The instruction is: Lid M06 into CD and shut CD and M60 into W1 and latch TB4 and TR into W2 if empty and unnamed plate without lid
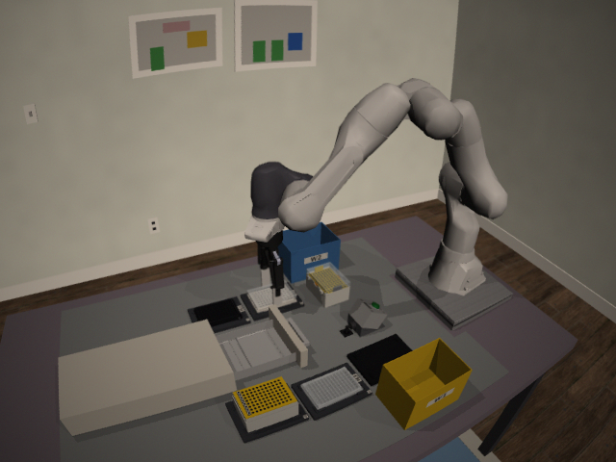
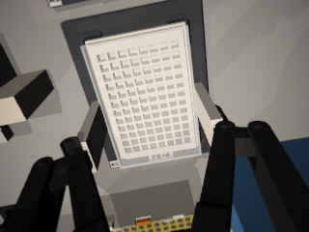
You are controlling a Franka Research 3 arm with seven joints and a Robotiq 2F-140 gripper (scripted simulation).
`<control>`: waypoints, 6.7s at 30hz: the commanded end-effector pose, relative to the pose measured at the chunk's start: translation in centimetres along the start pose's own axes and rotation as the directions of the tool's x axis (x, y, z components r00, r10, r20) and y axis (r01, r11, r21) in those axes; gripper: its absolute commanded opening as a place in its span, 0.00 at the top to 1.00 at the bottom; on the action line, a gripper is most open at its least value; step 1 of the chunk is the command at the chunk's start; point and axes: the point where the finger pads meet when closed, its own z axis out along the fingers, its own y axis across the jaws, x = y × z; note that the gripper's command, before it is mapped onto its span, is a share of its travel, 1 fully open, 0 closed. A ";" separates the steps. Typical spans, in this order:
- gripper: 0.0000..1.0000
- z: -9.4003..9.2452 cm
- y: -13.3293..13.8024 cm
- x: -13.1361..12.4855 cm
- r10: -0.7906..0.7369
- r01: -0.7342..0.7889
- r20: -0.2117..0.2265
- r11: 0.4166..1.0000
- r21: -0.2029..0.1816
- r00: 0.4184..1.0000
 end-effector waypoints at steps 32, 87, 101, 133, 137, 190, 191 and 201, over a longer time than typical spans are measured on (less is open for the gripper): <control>1.00 0.2 0.0 -0.1 -0.005 0.005 0.001 1.000 0.001 1.000; 0.34 0.9 0.0 -0.1 -0.005 0.005 0.001 1.000 0.001 1.000; 0.34 0.9 0.0 -0.1 -0.005 0.005 0.001 1.000 0.001 1.000; 0.34 -2.2 0.0 -0.1 -0.005 0.005 0.001 1.000 0.001 1.000; 0.34 -2.7 0.0 -0.1 -0.005 0.005 0.001 1.000 0.001 1.000; 0.34 -9.0 0.0 -0.1 -0.005 0.005 0.001 1.000 0.001 1.000; 0.34 -9.1 0.0 -0.1 -0.005 0.005 0.001 1.000 0.001 1.000; 0.34 -10.2 0.0 -0.1 -0.005 0.005 0.001 1.000 0.001 1.000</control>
